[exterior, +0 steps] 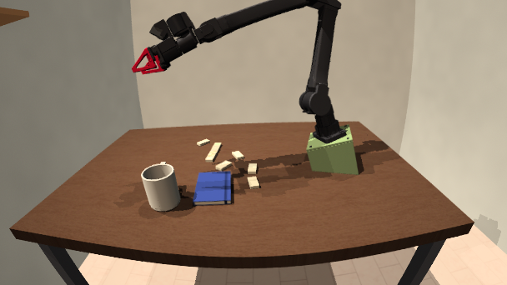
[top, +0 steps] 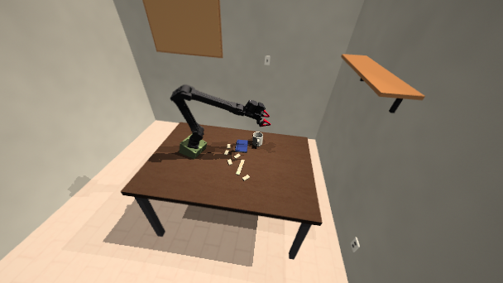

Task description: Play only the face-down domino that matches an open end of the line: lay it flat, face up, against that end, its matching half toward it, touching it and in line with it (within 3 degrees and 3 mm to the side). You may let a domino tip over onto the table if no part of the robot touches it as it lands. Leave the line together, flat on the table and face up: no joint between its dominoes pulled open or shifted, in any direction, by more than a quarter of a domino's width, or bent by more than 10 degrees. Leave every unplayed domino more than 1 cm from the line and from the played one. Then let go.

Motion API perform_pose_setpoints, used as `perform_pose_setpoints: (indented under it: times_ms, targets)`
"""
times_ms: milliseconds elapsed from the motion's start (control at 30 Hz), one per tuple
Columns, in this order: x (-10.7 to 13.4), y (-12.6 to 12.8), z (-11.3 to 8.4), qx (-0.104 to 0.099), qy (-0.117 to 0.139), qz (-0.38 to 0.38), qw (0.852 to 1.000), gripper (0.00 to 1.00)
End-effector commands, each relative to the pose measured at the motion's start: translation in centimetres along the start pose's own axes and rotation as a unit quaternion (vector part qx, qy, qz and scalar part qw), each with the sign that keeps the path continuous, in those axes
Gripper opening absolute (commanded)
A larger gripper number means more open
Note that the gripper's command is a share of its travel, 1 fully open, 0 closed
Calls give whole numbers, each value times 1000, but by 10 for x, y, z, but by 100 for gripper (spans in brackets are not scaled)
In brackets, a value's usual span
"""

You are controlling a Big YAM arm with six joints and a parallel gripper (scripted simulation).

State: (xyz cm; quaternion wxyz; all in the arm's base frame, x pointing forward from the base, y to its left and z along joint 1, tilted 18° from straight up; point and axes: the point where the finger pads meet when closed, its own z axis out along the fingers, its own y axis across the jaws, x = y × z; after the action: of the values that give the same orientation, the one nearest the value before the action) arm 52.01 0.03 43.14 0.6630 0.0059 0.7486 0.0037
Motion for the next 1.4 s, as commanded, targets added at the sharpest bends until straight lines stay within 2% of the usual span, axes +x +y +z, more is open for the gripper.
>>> perform_pose_setpoints:
  times_ms: [0, 200, 433, 467, 767, 1000, 1033, 1200, 1367]
  targets:
    - [-29, 0, -5, -1, -27, -2, 1000, 100]
    - [-66, 1, -10, -2, -62, -5, 998, 100]
    - [-66, 1, -10, -2, -62, -5, 998, 100]
    - [-13, 0, -3, -1, -12, -1, 1000, 100]
    - [-67, 0, -11, -1, -62, -5, 998, 100]
    - [-67, 0, -11, -1, -62, -5, 998, 100]
    - [-15, 2, -6, 0, -6, -1, 1000, 100]
    - [-59, 10, -25, 0, -6, -1, 1000, 100]
    - [-62, 12, -30, 0, -6, -1, 1000, 100]
